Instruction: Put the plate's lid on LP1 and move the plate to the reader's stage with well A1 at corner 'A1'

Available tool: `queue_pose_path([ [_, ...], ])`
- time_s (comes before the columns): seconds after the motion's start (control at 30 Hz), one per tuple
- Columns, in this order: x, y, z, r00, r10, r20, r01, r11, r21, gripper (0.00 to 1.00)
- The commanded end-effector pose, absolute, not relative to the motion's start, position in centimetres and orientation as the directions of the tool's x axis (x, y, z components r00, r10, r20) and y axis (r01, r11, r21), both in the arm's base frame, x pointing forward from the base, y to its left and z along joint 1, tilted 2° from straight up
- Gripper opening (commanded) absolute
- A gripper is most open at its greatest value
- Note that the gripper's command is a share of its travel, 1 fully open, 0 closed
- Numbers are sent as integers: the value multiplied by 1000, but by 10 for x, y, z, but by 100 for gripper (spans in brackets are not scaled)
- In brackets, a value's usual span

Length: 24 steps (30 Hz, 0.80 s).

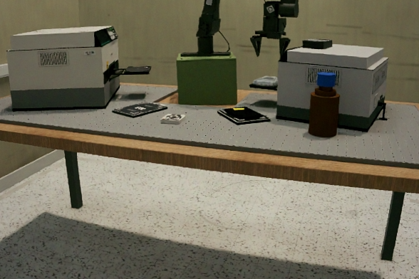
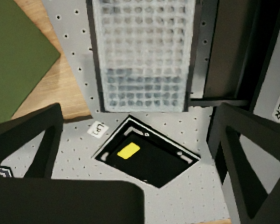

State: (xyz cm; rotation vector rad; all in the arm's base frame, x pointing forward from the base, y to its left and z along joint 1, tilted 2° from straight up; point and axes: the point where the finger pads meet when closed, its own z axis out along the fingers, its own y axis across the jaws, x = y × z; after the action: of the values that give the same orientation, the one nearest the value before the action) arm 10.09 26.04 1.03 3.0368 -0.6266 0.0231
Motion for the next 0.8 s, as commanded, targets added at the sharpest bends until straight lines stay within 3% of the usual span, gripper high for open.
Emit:
queue_pose_path([
  [0.0, 103, 264, 16, 924, -383, 15, -383, -924, 15, 100],
  [0.77, 103, 264, -15, 924, -382, 7, -382, -924, 22, 100],
])
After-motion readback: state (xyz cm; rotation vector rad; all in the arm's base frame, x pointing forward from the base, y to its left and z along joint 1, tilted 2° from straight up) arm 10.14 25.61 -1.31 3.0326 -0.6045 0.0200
